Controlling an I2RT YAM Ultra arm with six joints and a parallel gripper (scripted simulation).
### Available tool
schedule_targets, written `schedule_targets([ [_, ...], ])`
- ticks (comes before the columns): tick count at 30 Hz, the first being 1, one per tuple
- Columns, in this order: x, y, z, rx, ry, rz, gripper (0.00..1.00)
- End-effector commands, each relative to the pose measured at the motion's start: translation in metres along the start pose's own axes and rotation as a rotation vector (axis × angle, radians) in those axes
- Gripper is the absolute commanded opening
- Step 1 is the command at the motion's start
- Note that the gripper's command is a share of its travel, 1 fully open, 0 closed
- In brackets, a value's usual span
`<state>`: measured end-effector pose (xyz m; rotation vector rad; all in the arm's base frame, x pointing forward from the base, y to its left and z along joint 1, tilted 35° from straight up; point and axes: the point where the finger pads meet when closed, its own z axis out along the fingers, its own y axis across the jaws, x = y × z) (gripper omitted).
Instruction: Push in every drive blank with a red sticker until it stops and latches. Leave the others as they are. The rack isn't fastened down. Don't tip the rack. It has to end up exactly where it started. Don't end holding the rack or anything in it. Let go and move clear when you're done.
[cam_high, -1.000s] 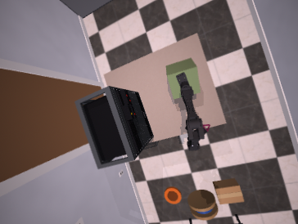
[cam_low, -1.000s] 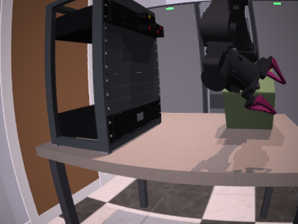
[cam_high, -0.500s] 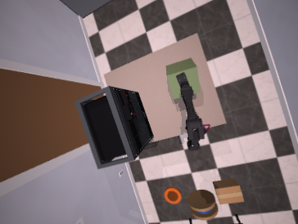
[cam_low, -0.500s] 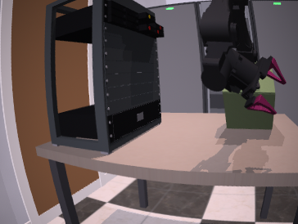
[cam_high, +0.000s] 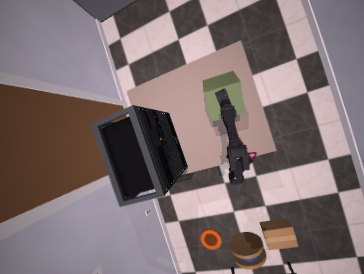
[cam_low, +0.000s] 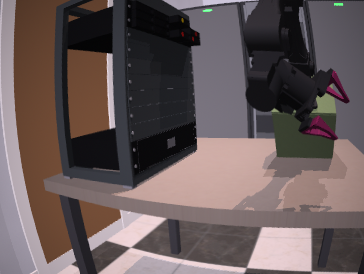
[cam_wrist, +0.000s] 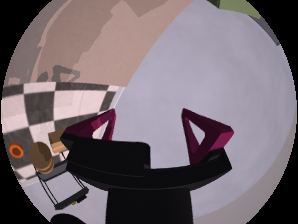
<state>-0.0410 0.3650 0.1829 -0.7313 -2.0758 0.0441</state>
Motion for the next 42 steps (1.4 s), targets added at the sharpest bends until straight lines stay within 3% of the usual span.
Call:
schedule_targets([
  [1, 0.003, -0.001, -0.002, -0.005, 0.003, -0.007, 1.00],
  [18, -0.002, -0.002, -0.006, -0.017, 0.009, -0.009, 1.00],
  [22, 0.007, 0.000, -0.010, -0.033, 0.016, -0.038, 1.00],
  [27, -0.002, 0.000, -0.010, -0.033, 0.018, -0.029, 1.00],
  [38, -0.005, 0.007, -0.018, -0.070, 0.036, -0.068, 1.00],
  [39, 0.003, 0.011, -0.024, -0.091, 0.042, -0.096, 1.00],
  [42, -0.007, 0.011, -0.023, -0.093, 0.043, -0.090, 1.00],
])
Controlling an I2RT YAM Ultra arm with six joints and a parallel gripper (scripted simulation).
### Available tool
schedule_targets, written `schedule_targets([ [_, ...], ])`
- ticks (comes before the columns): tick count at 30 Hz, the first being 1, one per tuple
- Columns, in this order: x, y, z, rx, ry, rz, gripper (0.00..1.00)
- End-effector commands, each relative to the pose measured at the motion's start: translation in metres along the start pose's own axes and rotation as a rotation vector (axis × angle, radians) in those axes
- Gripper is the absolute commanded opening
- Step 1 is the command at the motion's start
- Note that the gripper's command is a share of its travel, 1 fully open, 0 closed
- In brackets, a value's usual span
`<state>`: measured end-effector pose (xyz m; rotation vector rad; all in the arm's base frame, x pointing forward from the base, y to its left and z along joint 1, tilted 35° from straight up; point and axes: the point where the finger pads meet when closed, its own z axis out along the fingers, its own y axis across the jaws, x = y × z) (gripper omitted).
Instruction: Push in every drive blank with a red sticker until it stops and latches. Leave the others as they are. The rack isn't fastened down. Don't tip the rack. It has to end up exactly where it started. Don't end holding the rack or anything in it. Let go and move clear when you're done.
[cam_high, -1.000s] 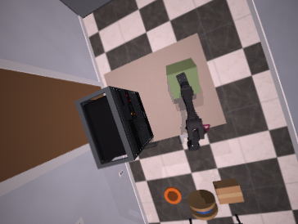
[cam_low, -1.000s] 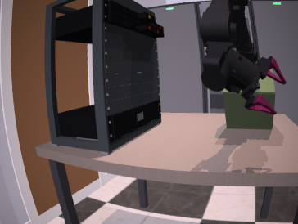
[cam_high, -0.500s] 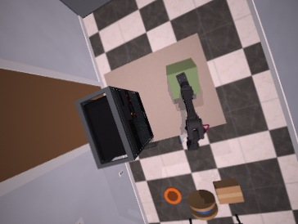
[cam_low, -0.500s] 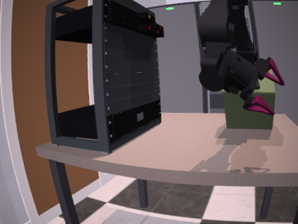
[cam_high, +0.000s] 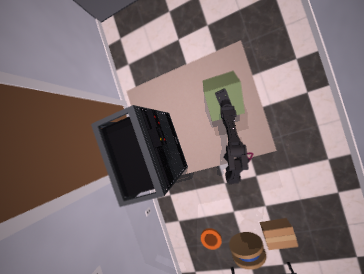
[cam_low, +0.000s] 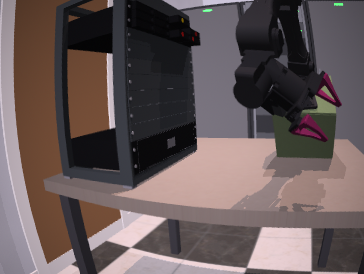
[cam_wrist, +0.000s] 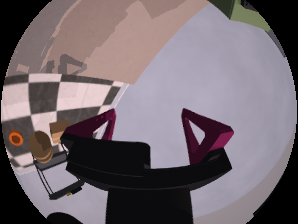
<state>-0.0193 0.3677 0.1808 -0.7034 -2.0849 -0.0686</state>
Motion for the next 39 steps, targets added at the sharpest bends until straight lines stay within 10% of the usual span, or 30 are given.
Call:
schedule_targets([
  [1, 0.001, 0.000, -0.010, -0.033, 0.022, -0.033, 1.00],
  [16, -0.014, 0.018, -0.037, -0.150, 0.048, -0.142, 1.00],
  [39, -0.059, 0.049, -0.111, -0.468, 0.020, -0.424, 1.00],
])
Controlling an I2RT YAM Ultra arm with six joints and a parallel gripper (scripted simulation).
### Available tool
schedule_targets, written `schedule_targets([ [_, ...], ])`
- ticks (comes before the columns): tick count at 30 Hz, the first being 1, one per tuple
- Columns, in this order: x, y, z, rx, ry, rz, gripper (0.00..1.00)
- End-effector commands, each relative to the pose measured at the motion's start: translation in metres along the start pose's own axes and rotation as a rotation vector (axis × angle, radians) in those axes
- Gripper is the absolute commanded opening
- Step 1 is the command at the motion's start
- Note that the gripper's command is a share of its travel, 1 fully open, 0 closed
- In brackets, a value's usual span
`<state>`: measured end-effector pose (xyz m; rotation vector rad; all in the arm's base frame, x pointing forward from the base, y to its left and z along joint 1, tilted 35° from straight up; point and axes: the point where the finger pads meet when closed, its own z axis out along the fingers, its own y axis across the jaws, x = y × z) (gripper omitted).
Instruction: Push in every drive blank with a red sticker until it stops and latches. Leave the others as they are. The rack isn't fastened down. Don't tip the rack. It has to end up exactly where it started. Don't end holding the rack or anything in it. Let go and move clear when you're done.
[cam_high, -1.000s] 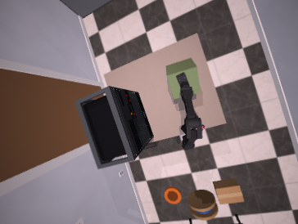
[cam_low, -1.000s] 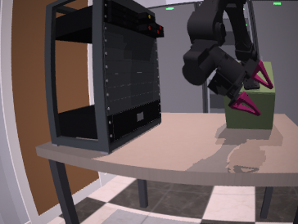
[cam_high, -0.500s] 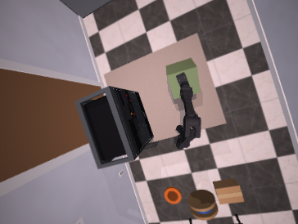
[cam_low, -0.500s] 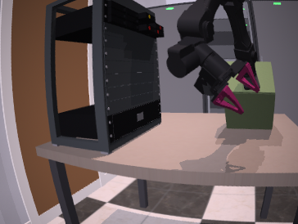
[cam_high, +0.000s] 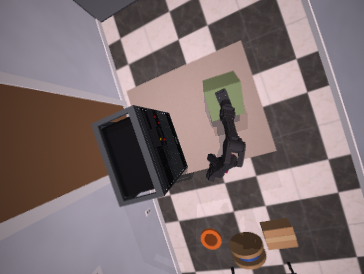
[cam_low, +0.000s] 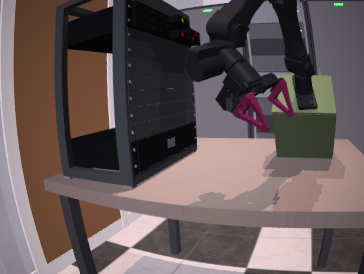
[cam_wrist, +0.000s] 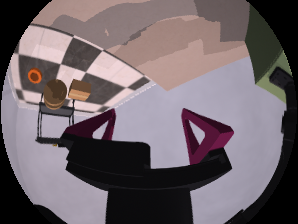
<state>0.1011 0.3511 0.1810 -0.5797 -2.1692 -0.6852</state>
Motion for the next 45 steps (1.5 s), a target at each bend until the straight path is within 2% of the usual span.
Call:
schedule_targets([
  [1, -0.005, 0.010, -0.018, -0.088, 0.000, -0.115, 1.00],
  [6, -0.021, 0.018, -0.039, -0.177, -0.036, -0.207, 1.00],
  [8, -0.021, 0.018, -0.039, -0.177, -0.036, -0.207, 1.00],
  [14, -0.042, 0.024, -0.068, -0.285, -0.100, -0.326, 1.00],
  [15, -0.042, 0.024, -0.068, -0.285, -0.100, -0.326, 1.00],
  [22, -0.063, 0.027, -0.100, -0.389, -0.189, -0.452, 1.00],
  [25, -0.063, 0.027, -0.100, -0.389, -0.189, -0.452, 1.00],
  [29, -0.077, 0.027, -0.122, -0.452, -0.264, -0.539, 1.00],
  [30, -0.077, 0.027, -0.122, -0.452, -0.264, -0.539, 1.00],
  [32, -0.084, 0.026, -0.134, -0.481, -0.305, -0.583, 1.00],
  [33, -0.084, 0.026, -0.134, -0.481, -0.305, -0.583, 1.00],
  [40, -0.100, 0.020, -0.163, -0.546, -0.422, -0.692, 1.00],
  [42, -0.100, 0.020, -0.163, -0.546, -0.422, -0.692, 1.00],
  [45, -0.110, 0.016, -0.180, -0.578, -0.501, -0.758, 1.00],
])
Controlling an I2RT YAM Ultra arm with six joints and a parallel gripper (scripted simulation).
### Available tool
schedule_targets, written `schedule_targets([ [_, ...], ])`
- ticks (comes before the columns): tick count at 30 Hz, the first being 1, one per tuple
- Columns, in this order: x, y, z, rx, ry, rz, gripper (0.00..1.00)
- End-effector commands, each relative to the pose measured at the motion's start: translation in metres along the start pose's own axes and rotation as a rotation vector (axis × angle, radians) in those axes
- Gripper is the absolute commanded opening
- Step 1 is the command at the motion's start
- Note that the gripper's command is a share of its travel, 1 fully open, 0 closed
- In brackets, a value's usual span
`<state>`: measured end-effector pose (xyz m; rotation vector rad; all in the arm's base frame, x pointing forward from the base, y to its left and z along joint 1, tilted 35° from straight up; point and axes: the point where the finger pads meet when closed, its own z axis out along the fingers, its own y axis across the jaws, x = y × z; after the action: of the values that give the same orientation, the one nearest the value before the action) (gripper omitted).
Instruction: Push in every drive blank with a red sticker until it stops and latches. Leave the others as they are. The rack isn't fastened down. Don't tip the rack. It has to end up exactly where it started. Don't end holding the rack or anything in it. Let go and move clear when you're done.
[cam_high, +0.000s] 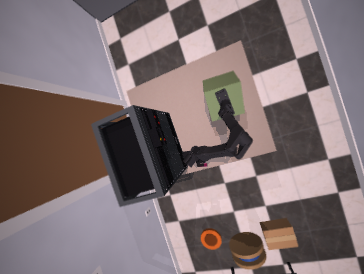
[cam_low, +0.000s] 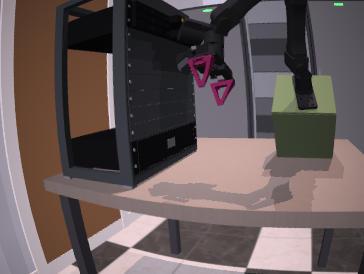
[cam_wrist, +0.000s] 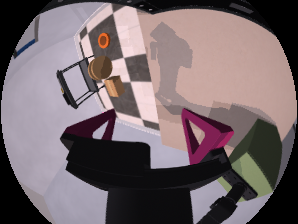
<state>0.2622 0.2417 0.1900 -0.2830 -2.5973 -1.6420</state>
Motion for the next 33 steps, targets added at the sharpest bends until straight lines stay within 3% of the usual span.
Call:
schedule_targets([
  [1, -0.010, 0.005, -0.016, -0.050, -0.060, -0.118, 1.00],
  [17, -0.045, -0.008, -0.064, -0.082, -0.276, -0.362, 1.00],
  [28, -0.064, -0.021, -0.104, -0.058, -0.451, -0.554, 1.00],
  [31, -0.064, -0.021, -0.104, -0.058, -0.451, -0.554, 1.00],
  [33, -0.068, -0.025, -0.116, -0.044, -0.501, -0.609, 1.00],
])
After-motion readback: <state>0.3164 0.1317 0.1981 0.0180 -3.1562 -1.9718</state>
